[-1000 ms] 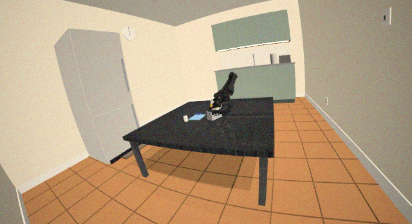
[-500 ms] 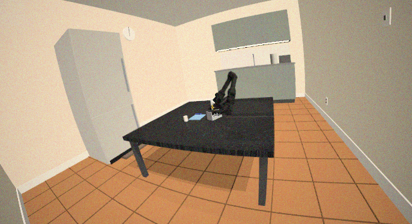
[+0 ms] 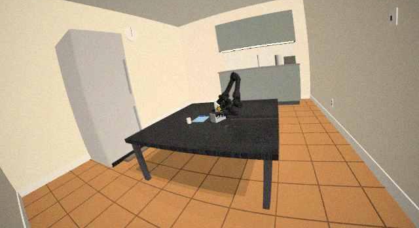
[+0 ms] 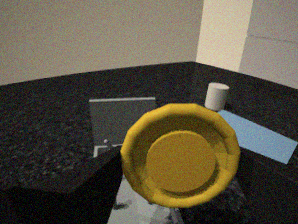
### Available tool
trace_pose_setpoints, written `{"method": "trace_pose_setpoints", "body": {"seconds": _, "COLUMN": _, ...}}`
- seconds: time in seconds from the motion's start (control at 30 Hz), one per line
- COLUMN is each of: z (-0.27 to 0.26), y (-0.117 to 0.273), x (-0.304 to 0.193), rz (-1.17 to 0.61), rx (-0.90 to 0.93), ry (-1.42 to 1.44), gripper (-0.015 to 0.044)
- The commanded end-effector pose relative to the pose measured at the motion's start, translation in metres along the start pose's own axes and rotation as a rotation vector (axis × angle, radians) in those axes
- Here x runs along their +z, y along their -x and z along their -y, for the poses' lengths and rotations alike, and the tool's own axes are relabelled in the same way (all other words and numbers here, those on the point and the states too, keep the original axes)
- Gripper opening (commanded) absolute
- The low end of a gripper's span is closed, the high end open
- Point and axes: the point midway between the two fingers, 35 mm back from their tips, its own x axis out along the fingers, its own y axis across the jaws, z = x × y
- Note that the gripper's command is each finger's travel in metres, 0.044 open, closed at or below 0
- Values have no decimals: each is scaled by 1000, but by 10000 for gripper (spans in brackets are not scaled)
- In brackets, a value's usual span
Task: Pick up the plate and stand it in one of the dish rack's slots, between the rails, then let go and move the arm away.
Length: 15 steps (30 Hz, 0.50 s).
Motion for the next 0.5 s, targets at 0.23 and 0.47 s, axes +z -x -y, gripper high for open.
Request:
{"method": "trace_pose_setpoints", "body": {"seconds": 0.23, "z": -6, "y": 24, "x": 0, "rz": 142, "rx": 195, "ry": -29, "gripper": 0}}
{"method": "trace_pose_setpoints", "body": {"seconds": 0.47, "z": -6, "y": 34, "x": 0, "rz": 191, "rx": 265, "ry": -48, "gripper": 0}}
